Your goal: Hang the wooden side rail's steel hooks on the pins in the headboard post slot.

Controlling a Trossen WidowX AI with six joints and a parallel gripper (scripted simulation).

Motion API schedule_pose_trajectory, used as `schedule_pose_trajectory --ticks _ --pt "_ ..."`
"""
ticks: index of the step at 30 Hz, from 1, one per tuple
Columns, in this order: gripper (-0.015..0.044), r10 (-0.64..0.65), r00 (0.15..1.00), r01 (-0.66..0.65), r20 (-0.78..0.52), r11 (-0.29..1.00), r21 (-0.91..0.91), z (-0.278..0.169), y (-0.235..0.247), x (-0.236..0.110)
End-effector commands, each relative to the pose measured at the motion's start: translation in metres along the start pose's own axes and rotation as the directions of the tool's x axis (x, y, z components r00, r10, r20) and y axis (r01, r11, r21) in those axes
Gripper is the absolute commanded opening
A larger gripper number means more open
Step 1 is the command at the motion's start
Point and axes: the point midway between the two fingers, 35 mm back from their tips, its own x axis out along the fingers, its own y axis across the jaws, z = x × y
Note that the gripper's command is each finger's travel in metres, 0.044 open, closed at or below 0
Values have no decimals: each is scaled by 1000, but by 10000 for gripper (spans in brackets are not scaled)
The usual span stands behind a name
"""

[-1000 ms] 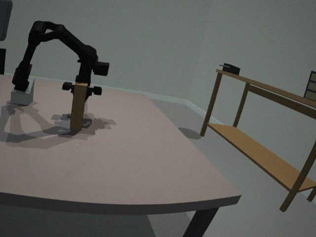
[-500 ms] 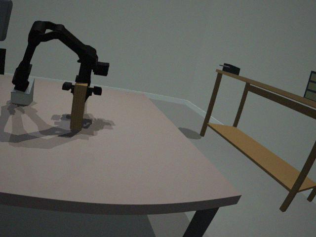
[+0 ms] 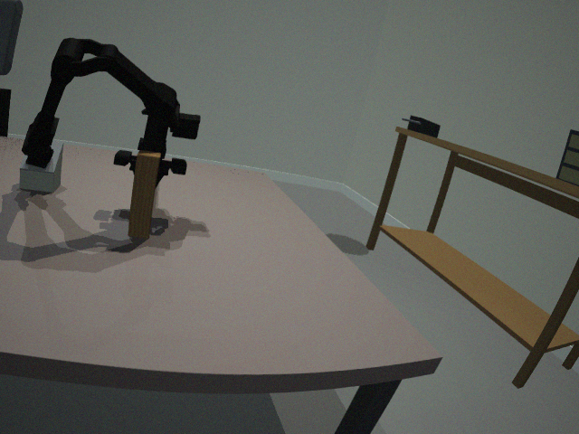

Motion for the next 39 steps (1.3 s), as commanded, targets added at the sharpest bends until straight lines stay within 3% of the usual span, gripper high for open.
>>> schedule_pose_trajectory --ticks 1,39 --pt "0 -6 1000 6 1 1000 -3 -1 -1 -2" --pt "0 -6 1000 6 0 1000 -3 -5 -1 -2"
